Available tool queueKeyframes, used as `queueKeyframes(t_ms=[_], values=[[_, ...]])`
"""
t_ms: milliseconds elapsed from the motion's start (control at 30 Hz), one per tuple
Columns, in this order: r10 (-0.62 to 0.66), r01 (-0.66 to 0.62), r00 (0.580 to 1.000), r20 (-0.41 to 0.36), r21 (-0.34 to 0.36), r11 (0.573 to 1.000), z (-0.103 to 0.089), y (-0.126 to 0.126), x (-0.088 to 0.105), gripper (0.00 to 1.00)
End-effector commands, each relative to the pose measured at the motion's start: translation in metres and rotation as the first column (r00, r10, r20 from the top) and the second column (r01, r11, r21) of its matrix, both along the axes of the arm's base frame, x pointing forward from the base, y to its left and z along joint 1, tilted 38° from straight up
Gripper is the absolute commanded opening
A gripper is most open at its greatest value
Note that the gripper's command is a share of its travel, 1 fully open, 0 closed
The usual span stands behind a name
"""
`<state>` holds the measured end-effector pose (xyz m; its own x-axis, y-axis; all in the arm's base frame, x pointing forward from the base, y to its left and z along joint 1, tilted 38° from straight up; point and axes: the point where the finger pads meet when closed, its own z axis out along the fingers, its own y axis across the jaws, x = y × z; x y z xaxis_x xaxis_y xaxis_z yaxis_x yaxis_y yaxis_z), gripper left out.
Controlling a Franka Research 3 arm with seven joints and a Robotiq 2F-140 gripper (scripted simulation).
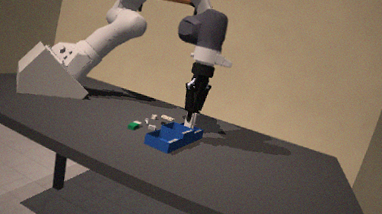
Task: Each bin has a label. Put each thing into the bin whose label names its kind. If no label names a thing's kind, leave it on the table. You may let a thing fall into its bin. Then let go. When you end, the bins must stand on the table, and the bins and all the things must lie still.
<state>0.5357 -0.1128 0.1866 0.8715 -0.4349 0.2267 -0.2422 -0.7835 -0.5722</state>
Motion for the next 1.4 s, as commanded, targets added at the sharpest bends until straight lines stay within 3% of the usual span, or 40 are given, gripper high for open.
queueKeyframes(t_ms=[0,400,667,1167,1367], values=[[0.006,-0.006,1.000,-0.003,0.002,1.000,0.004,-0.001,-0.003,0.05],[0.006,-0.006,1.000,-0.003,0.002,1.000,0.014,-0.007,-0.009,0.05],[0.006,-0.006,1.000,-0.003,0.002,1.000,0.039,-0.021,-0.022,0.05],[0.006,-0.006,1.000,-0.003,0.002,1.000,0.039,-0.021,-0.022,0.05],[0.006,-0.006,1.000,-0.003,0.002,1.000,0.072,-0.040,-0.040,0.05]])
